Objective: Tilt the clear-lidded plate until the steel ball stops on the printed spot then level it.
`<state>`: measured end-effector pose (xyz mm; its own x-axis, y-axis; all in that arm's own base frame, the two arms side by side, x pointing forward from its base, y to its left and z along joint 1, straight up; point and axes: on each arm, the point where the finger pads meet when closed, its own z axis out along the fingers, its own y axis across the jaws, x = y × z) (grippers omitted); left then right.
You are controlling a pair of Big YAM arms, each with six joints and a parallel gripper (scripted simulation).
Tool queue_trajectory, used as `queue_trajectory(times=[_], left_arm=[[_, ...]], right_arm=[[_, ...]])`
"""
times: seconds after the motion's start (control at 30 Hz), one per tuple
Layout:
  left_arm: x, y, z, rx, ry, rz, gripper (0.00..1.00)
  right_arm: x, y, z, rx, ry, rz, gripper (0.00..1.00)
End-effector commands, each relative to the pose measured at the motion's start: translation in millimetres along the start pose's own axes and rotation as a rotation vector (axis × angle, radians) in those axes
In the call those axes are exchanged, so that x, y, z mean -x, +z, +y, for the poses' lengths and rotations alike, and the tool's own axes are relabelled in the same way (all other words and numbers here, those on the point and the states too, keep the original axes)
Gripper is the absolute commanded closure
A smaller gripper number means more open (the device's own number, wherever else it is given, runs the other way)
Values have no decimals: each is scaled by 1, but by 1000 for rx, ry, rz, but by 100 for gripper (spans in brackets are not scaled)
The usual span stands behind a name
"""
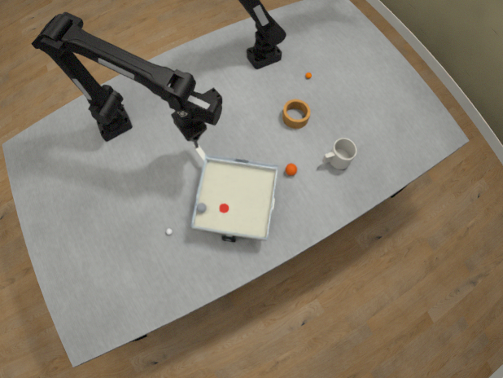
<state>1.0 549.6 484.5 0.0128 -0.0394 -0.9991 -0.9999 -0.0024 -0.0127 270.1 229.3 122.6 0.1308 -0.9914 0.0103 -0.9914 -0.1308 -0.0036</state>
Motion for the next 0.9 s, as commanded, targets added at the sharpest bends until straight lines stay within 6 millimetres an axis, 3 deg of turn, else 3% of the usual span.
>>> queue_trajectory(times=[0.0,0.6,0.63,0.67,0.87], left_arm=[[16,-5,7,9,13,-39,0],[16,-5,7,9,13,-39,0],[16,-5,7,9,13,-39,0],[16,-5,7,9,13,-39,0],[16,-5,7,9,13,-39,0]], right_arm=[[29,-18,-17,-35,1,-41,100],[26,-17,-19,-43,1,-46,100],[2,4,-1,-9,7,-23,100],[-3,0,-2,-23,1,-31,100],[-6,8,-2,-5,3,-17,100]])
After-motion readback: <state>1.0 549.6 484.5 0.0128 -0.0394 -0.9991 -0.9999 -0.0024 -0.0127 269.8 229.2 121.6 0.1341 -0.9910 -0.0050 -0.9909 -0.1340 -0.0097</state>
